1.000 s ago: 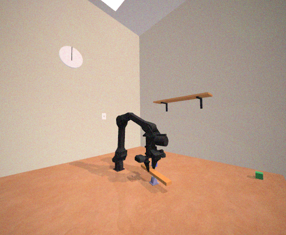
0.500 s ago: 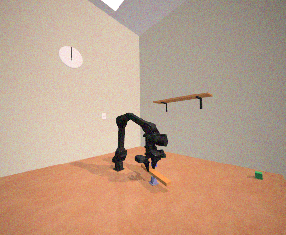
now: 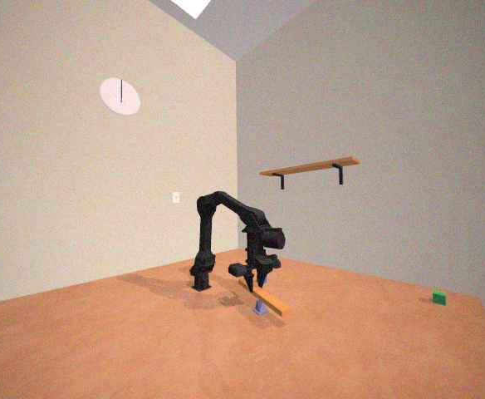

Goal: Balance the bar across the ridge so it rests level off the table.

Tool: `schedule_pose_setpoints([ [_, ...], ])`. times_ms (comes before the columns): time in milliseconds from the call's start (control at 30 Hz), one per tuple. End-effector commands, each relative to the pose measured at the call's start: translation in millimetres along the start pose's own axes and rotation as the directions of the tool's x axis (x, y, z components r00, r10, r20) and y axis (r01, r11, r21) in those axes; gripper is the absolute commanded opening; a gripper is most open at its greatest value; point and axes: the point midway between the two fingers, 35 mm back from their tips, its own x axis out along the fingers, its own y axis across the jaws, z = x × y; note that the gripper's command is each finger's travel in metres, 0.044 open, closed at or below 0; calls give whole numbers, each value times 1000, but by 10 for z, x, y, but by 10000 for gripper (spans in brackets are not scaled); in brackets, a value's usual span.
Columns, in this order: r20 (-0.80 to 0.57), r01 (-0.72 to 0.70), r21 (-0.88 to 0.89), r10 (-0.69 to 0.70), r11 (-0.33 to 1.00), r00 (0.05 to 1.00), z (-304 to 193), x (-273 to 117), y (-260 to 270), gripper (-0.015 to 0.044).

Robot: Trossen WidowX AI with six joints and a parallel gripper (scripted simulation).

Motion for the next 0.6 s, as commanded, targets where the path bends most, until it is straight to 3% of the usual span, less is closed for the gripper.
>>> schedule_pose_setpoints([
  [0, 2, 1, 2, -1, 1000, 1000, 3, 5, -3, 0],
  [567, 2, 1, 2, -1, 1000, 1000, 4, 19, -3, 0],
])
